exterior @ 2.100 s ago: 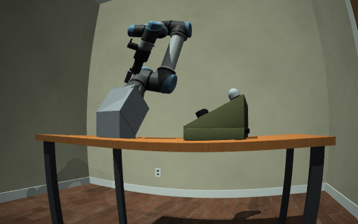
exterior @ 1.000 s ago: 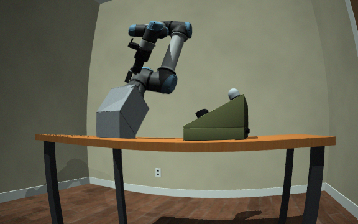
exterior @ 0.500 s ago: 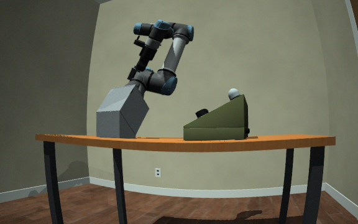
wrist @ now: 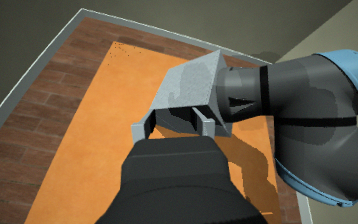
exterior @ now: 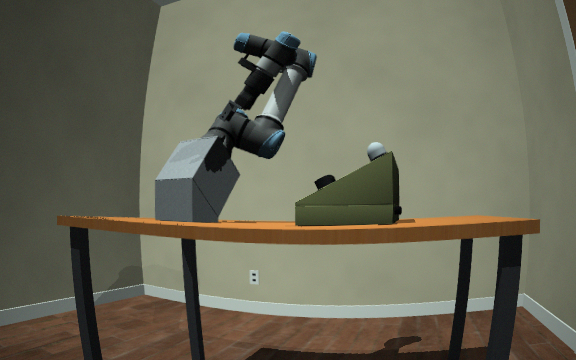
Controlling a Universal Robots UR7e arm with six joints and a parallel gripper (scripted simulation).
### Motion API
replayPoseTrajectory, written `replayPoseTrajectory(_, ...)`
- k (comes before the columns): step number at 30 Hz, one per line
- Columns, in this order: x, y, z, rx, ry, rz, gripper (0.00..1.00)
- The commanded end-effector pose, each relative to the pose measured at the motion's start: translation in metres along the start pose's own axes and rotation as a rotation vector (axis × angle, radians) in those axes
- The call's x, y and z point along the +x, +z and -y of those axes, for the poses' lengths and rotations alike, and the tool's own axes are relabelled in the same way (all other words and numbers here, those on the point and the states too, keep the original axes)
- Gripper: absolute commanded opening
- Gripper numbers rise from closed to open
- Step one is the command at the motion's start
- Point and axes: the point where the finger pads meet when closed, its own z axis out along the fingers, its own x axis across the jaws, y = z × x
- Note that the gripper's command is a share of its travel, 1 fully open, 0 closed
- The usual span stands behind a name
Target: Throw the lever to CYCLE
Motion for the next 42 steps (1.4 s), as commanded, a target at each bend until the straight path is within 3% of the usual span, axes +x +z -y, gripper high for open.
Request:
replayPoseTrajectory(1, -0.001, -0.020, -0.020, 0.032, 0.066, 0.084, 1.00)
replayPoseTrajectory(3, 0.000, -0.030, -0.031, 0.043, 0.097, 0.126, 1.00)
replayPoseTrajectory(5, 0.000, -0.030, -0.031, 0.043, 0.097, 0.126, 1.00)
replayPoseTrajectory(13, 0.014, -0.070, -0.089, 0.055, 0.218, 0.319, 1.00)
replayPoseTrajectory(20, 0.045, -0.102, -0.154, 0.003, 0.306, 0.501, 1.00)
replayPoseTrajectory(22, 0.045, -0.102, -0.154, 0.003, 0.306, 0.501, 1.00)
replayPoseTrajectory(27, 0.082, -0.118, -0.206, -0.076, 0.351, 0.621, 1.00)
replayPoseTrajectory(32, 0.132, -0.128, -0.259, -0.187, 0.378, 0.716, 1.00)
replayPoseTrajectory(37, 0.195, -0.129, -0.307, -0.323, 0.386, 0.774, 1.00)
replayPoseTrajectory(39, 0.195, -0.129, -0.307, -0.323, 0.386, 0.774, 1.00)
replayPoseTrajectory(40, 0.207, -0.128, -0.314, -0.352, 0.394, 0.774, 1.00)
replayPoseTrajectory(42, 0.206, -0.117, -0.301, -0.398, 0.521, 0.704, 1.00)
